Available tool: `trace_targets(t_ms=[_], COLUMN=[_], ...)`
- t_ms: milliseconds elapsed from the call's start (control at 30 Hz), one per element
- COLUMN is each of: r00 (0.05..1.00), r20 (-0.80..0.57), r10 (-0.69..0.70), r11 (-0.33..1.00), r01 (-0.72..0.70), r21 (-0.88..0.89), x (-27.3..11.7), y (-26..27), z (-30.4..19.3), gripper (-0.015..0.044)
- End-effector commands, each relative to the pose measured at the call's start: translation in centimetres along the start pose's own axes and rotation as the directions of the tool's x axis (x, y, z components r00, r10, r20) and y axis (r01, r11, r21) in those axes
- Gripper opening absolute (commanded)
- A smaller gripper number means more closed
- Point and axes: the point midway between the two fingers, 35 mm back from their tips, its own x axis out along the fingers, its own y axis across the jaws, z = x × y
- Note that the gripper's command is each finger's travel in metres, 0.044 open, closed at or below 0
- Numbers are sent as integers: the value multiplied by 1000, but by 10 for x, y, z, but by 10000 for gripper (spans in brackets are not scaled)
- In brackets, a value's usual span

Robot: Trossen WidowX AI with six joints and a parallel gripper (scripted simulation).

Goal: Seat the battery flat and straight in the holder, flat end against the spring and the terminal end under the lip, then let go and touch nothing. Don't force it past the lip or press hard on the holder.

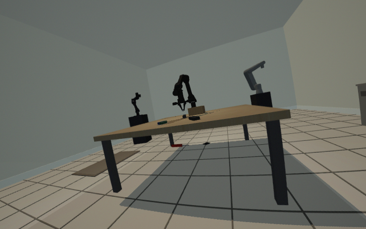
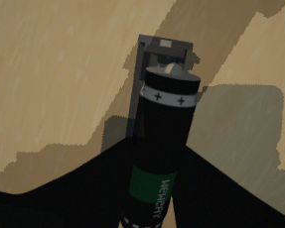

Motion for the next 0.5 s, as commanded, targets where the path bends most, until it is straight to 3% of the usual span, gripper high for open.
trace_targets(t_ms=[0, 467], r00=[998, 976], r20=[58, 217], r10=[-1, -4], r11=[1000, 1000], r01=[1, 6], r21=[3, -8], x=[9, 34], y=[0, 0], z=[1, 5], gripper=[60, 60])
